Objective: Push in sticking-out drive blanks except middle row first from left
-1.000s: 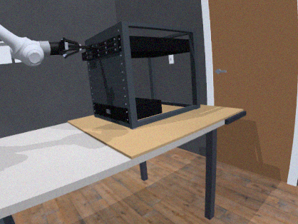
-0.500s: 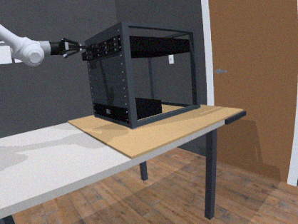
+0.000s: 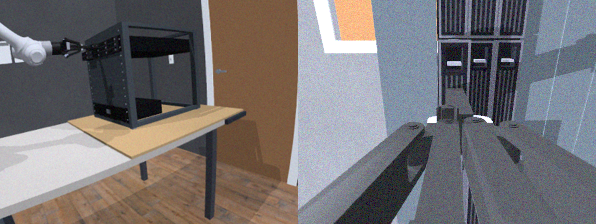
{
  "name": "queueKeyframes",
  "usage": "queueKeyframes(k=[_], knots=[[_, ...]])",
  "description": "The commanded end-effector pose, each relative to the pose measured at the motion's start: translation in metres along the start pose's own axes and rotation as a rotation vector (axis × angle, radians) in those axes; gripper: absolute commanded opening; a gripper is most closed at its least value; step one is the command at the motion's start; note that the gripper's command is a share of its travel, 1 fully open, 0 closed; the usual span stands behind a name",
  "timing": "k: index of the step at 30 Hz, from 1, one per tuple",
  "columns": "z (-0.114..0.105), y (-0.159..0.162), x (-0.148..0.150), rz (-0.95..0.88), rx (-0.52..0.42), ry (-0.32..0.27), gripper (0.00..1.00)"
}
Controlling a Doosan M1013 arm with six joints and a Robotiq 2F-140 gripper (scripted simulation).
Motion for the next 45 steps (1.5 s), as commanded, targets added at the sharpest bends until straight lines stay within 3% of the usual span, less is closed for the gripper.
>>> queueKeyframes(k=[1, 45], knots=[[0.001, 0.000, -0.001, 0.000, 0.000, -0.001, 0.10], [0.023, 0.000, -0.001, 0.000, 0.000, -0.001, 0.10]])
Point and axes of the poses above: the point where the finger pads meet when closed, its own z axis out along the fingers, its own x axis across the jaws, y = z × x, the point moved 7 cm from there along -z, back along the fingers, and after that the axes turned 13 degrees about z, right-handed, at the moved point
